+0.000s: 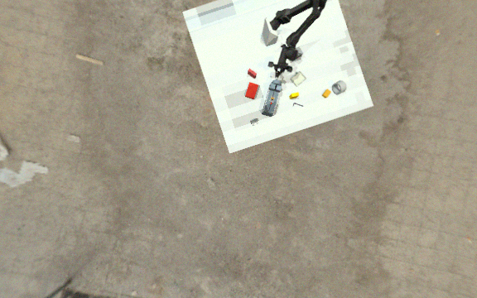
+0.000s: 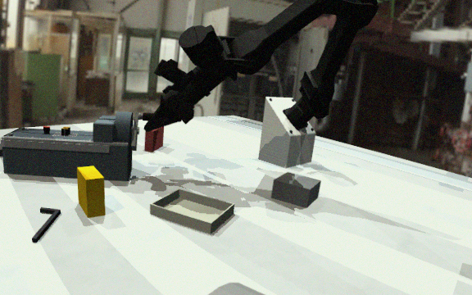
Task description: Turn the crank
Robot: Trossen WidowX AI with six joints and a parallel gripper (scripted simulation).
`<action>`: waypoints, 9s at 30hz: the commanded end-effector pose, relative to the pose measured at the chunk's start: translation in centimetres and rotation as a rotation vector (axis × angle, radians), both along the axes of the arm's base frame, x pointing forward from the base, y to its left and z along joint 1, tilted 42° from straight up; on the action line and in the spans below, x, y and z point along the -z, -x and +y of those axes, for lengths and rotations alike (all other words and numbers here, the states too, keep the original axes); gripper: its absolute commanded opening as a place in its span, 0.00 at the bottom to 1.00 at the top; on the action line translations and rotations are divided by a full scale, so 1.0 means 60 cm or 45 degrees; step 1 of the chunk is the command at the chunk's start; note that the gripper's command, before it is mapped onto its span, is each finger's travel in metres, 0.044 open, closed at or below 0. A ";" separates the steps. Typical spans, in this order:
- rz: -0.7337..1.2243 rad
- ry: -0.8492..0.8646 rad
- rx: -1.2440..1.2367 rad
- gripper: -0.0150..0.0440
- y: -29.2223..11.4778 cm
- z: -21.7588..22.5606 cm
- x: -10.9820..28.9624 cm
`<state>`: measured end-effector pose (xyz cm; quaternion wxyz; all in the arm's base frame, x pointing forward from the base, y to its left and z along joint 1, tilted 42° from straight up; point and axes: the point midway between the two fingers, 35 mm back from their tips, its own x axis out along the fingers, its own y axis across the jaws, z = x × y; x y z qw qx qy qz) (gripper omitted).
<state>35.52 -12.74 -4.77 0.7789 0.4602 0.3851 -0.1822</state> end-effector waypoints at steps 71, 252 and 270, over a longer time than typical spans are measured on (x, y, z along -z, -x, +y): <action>0.012 0.004 0.007 0.25 0.002 0.000 0.006; -0.108 0.010 -0.255 1.00 -0.073 -0.198 -0.100; 0.012 0.010 -0.003 1.00 0.024 -0.120 -0.132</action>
